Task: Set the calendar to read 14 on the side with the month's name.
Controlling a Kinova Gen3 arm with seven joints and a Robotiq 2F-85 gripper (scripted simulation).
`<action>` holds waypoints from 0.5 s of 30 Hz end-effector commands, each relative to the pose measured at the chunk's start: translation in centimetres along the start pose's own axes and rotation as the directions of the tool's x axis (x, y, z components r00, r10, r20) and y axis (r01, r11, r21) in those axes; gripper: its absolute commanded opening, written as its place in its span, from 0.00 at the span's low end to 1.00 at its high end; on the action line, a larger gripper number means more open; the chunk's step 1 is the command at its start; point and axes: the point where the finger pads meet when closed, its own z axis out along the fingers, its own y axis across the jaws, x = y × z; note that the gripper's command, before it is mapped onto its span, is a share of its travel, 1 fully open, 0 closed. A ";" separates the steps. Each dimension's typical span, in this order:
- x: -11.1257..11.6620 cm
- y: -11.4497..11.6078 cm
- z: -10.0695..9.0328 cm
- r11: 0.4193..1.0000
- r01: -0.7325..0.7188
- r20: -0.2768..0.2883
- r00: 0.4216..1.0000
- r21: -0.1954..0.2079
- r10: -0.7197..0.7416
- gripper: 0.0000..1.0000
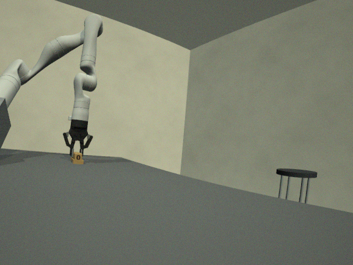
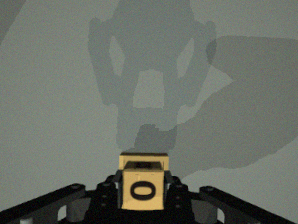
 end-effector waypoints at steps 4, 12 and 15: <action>0.0 0.0 0.0 1.000 0.000 0.001 1.000 -0.001 0.000 0.36; 0.0 0.0 0.0 1.000 0.000 0.001 1.000 -0.001 0.000 0.44; 0.0 0.0 0.0 1.000 0.000 0.001 1.000 -0.001 0.000 0.48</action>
